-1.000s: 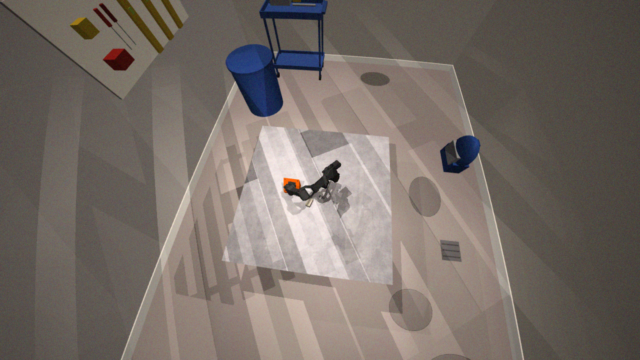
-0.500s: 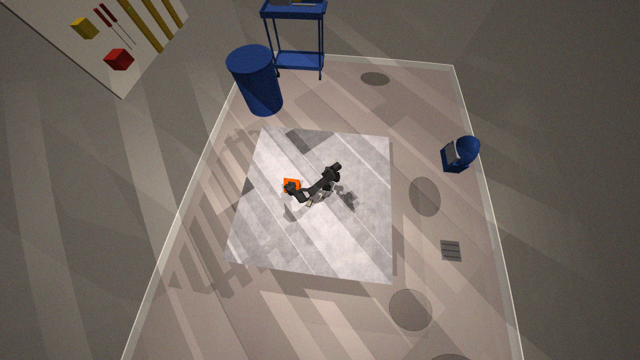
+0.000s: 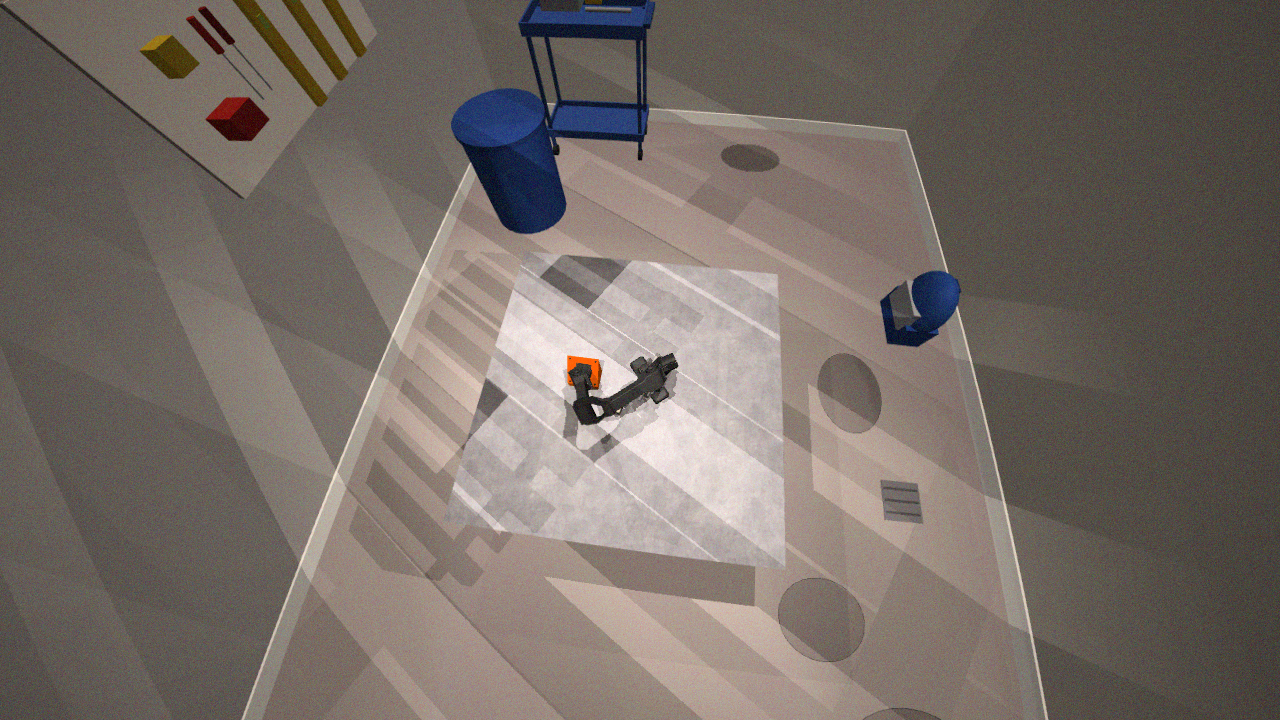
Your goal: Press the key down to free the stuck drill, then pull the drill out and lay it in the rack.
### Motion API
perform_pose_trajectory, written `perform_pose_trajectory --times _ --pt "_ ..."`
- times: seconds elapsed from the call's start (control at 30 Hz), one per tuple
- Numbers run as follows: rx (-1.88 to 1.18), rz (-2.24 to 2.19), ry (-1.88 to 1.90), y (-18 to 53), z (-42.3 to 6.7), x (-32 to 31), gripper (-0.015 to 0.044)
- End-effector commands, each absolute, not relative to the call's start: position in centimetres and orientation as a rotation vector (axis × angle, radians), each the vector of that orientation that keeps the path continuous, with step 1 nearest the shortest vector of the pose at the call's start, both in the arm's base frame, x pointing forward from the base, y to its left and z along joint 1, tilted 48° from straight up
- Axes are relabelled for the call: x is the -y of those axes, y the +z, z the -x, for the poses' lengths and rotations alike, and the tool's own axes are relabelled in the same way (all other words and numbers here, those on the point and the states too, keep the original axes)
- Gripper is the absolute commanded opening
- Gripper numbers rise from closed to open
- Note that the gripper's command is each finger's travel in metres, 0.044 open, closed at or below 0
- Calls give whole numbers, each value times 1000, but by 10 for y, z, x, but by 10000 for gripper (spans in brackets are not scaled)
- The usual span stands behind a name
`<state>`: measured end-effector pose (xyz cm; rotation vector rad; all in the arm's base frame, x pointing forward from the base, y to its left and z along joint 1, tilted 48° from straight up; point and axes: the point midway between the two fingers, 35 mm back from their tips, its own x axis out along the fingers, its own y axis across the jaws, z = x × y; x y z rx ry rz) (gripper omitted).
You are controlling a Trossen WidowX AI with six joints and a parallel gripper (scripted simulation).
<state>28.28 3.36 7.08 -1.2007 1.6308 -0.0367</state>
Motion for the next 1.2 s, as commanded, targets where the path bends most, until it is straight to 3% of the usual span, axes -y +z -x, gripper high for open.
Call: perform_pose_trajectory --times 0.0,1.17 --pt "-1729 1614 384 81 -253 30 440" --pt "-1735 1649 424 65 -253 45 440"
